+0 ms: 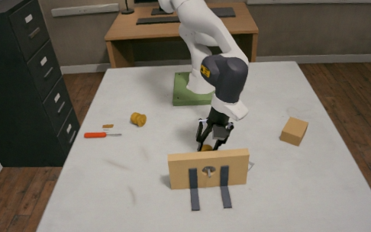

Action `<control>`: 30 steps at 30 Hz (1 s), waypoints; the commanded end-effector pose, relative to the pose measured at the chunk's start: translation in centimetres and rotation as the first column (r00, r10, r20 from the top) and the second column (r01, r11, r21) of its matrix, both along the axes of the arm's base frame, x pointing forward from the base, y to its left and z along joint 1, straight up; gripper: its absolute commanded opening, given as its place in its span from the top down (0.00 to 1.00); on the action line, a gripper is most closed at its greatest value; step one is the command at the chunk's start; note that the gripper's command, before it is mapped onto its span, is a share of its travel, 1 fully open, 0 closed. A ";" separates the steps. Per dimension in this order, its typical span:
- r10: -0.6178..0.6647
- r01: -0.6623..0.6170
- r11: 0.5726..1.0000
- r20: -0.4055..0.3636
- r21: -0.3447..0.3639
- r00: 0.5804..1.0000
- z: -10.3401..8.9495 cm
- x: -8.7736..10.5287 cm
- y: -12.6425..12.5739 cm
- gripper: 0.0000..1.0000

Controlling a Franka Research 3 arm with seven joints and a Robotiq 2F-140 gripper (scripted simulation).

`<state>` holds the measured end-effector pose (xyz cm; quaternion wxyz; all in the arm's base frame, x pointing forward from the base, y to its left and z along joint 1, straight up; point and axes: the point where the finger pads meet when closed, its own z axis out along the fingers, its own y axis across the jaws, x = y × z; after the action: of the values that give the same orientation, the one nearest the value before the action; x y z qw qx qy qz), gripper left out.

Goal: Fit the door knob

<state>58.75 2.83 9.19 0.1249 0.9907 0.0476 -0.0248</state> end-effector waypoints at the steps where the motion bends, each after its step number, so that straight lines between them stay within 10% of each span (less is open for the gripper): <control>1: 0.007 -0.007 1.000 0.002 -0.005 1.000 0.2 0.2 -0.1 0.58; 30: 0.007 -0.007 1.000 0.002 -0.005 1.000 0.2 0.7 -0.1 0.58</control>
<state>59.25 2.87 9.19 0.1251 0.9907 0.0479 -0.0251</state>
